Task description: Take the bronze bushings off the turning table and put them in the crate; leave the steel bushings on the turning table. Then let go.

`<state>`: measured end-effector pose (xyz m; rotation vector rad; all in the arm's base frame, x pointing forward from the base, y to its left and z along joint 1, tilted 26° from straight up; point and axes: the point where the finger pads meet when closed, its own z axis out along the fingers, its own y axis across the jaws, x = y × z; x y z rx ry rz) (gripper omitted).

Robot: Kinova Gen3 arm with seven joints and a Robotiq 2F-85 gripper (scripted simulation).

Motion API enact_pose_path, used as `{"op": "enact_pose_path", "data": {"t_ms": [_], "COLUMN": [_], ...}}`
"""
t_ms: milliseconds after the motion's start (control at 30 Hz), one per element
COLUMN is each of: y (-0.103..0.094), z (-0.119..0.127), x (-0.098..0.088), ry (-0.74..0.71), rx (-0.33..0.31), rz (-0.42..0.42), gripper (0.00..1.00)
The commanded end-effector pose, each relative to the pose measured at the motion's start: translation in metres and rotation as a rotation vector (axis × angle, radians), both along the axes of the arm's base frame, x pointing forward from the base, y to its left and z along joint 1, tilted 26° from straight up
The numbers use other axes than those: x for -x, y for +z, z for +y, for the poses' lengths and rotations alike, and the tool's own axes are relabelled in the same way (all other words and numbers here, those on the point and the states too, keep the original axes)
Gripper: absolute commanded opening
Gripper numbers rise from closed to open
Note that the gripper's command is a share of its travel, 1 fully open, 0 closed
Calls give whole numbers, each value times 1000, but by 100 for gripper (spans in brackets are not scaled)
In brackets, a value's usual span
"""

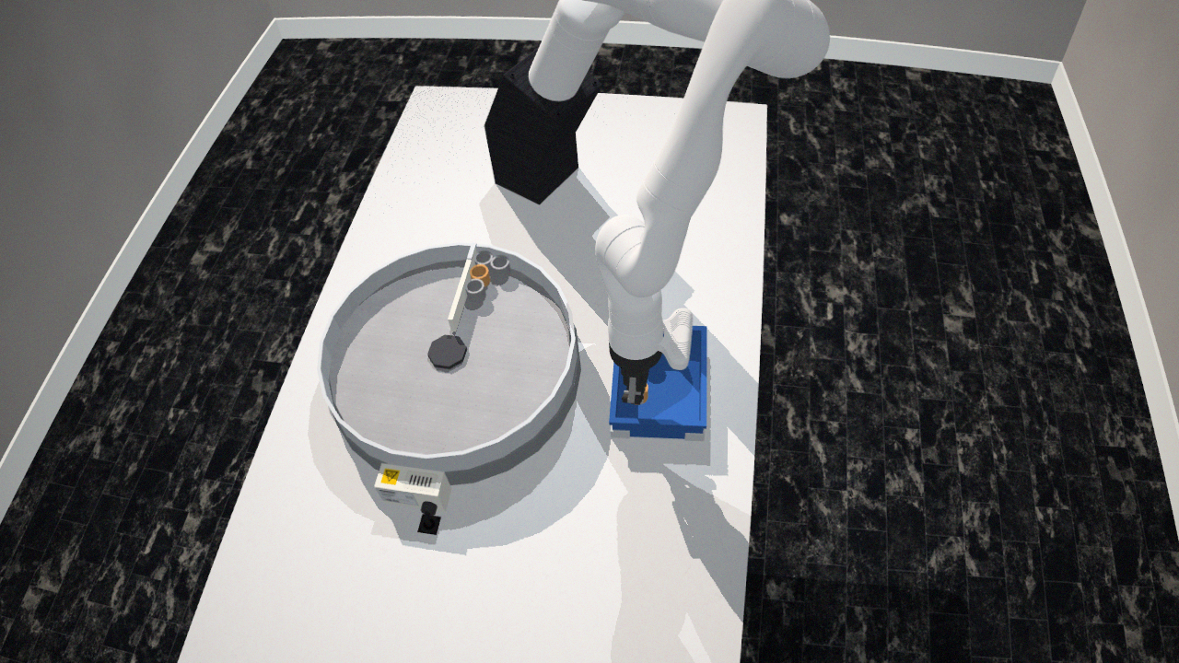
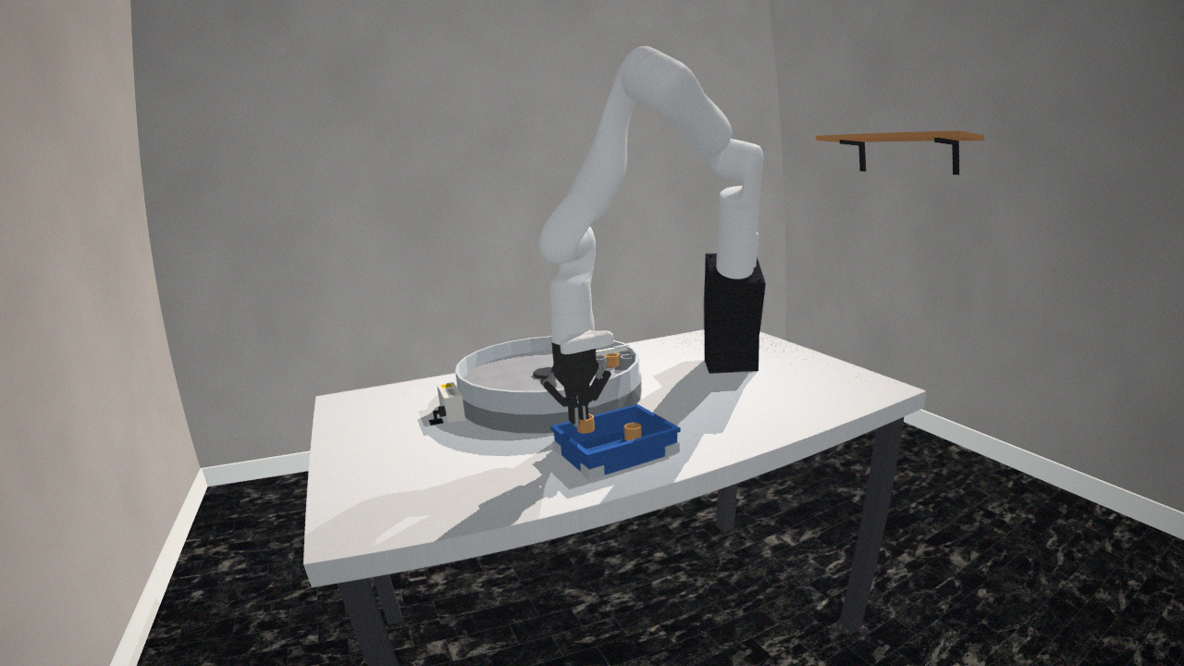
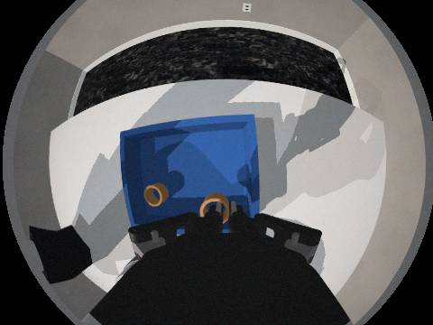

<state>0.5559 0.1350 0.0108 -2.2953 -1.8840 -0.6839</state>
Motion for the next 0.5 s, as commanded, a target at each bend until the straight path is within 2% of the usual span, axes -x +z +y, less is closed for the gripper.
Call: {"op": "enact_pose_path", "data": {"t_ms": [0,467], "y": [0,-8], "z": [-1,2], "x": [0,-3], "ry": [-1,-1], "rx": [0,0], "rz": [0,0], "gripper": [0,0]}}
